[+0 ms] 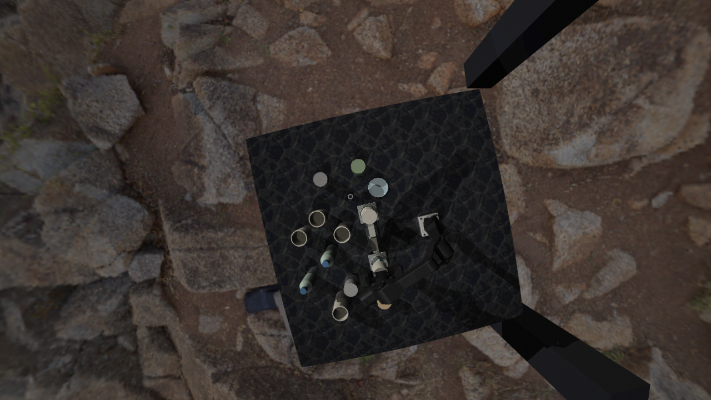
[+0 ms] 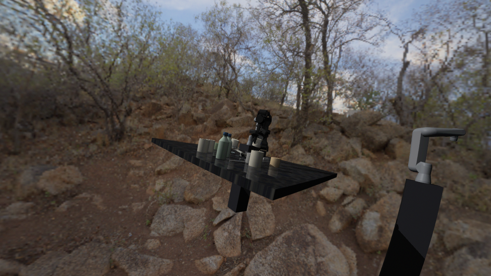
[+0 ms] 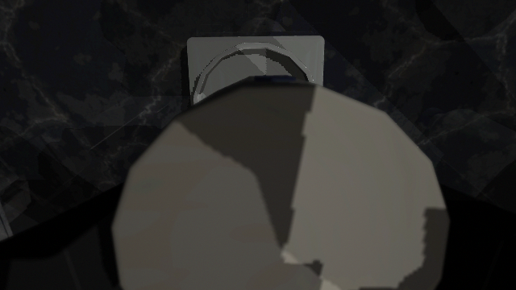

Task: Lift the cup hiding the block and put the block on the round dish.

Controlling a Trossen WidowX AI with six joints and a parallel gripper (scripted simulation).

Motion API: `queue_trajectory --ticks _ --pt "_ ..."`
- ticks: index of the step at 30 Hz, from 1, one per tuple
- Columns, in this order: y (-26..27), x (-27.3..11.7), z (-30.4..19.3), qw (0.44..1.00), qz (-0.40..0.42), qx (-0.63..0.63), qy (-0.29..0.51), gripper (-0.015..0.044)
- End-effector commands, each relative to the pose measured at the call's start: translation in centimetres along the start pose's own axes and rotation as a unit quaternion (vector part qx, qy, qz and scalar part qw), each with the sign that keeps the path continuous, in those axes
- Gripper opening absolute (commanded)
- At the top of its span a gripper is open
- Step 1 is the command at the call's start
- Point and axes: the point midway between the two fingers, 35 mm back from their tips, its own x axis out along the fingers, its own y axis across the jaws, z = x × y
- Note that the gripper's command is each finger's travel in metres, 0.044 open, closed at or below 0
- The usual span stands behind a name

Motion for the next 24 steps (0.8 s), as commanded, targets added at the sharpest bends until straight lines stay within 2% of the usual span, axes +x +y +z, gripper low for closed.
queue_trajectory --ticks 1,13,24 --pt "0.0 0.0 0.0 1.000 -0.001 0.000 0.000 0.0000" --pt "0.0 0.0 0.1 1.000 -0.001 0.000 0.000 0.0000" --pt "3.2 2.5 5.2 1.000 0.000 0.001 -0.003 0.0000"
